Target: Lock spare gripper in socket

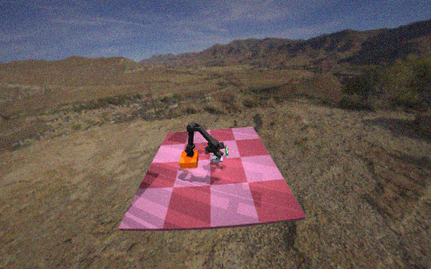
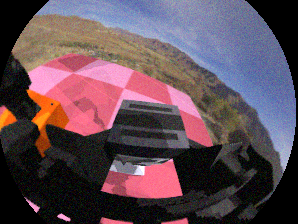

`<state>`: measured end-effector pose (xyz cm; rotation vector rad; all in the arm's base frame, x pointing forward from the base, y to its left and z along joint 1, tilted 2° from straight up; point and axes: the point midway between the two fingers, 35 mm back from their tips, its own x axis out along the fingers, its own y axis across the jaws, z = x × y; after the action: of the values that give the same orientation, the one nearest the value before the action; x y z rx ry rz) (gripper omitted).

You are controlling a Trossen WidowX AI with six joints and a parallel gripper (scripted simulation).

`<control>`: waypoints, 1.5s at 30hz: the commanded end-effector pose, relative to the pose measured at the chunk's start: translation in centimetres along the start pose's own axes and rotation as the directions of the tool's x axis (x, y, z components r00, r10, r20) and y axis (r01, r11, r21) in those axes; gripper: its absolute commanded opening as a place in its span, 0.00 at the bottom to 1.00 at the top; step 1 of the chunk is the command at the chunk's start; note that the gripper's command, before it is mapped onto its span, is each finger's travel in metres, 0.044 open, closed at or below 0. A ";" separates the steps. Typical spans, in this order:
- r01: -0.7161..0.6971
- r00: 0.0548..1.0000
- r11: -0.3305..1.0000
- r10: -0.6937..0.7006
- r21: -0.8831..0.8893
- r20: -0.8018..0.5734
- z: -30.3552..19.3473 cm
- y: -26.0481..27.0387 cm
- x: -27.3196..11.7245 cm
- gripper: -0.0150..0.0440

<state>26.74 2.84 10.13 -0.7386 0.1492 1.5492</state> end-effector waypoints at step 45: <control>0.002 1.000 1.000 -0.002 0.006 0.005 -2.0 0.0 1.3 0.97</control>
<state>27.49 2.91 7.84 -0.7277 0.1512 1.5490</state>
